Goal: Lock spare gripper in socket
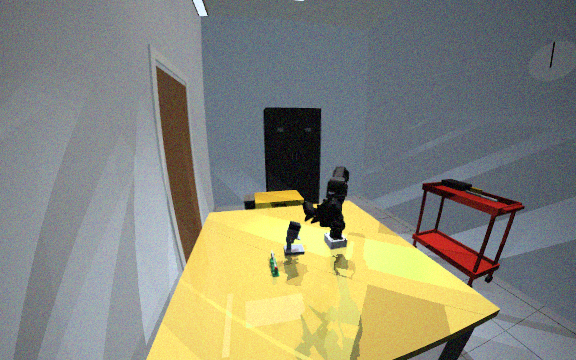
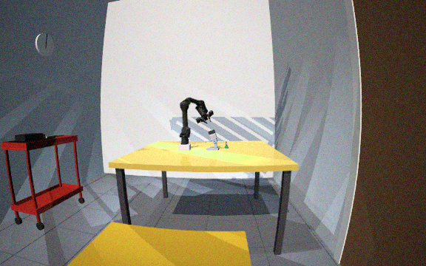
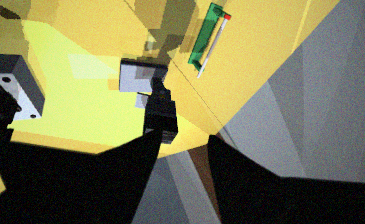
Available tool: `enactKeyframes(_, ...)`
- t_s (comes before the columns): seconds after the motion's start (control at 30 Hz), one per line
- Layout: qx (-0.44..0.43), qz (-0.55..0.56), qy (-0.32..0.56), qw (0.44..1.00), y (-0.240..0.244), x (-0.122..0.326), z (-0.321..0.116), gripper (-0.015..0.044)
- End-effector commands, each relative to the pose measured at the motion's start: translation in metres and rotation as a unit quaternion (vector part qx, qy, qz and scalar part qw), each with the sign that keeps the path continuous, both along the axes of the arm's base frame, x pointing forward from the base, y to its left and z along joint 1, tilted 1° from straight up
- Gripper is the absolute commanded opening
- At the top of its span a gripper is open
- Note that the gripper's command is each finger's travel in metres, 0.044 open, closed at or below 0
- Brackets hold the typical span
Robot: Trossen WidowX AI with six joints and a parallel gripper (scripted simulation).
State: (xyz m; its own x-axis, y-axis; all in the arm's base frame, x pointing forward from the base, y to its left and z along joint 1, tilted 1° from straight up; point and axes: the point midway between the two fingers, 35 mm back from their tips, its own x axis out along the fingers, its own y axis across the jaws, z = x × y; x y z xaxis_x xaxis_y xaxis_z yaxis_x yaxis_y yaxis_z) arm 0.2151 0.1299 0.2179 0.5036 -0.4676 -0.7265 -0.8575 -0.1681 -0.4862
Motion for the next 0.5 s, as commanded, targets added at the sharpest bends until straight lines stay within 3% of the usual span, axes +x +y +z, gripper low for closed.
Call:
enactKeyframes(0.0,0.011,-0.026,0.058,0.998,0.009,0.029,-0.01,0.018)
enactKeyframes(0.33,0.122,-0.074,0.223,0.964,-0.013,0.156,-0.07,0.018)
enactKeyframes(0.47,0.149,-0.074,0.244,0.955,-0.026,0.179,-0.083,0.018)
